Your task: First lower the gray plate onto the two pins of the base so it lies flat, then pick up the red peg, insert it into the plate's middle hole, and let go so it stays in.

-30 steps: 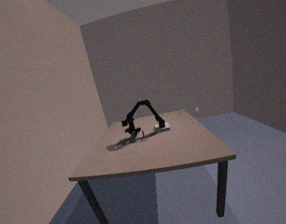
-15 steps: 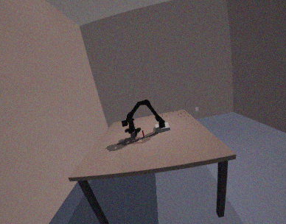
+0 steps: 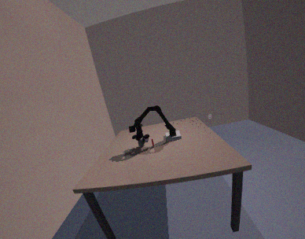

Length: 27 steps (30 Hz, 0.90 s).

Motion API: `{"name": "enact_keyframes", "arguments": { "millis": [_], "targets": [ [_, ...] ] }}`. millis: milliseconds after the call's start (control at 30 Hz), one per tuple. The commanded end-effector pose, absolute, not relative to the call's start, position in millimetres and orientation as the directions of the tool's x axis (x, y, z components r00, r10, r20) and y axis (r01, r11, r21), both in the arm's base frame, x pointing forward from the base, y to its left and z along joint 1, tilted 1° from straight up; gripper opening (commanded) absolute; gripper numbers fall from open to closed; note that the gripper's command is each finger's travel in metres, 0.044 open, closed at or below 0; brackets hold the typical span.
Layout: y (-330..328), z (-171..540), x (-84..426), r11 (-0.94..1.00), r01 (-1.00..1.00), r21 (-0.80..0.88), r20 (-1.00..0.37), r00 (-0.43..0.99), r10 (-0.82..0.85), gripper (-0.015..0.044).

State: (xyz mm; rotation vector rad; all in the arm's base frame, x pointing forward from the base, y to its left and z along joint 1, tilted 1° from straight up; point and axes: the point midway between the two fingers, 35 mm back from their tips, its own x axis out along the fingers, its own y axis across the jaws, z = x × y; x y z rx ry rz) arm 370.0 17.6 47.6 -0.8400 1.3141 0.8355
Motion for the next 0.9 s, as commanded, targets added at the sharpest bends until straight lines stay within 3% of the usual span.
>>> {"name": "enact_keyframes", "arguments": {
  "millis": [0,867],
  "targets": [
    [17.7,61.3,371.9,0.465,-0.884,-0.05,-0.996,0.079,0.044,0.0],
    [12.9,141.4,359.3,0.46,-0.888,-0.027,-0.999,0.042,0.023,0.0]
  ]
}}
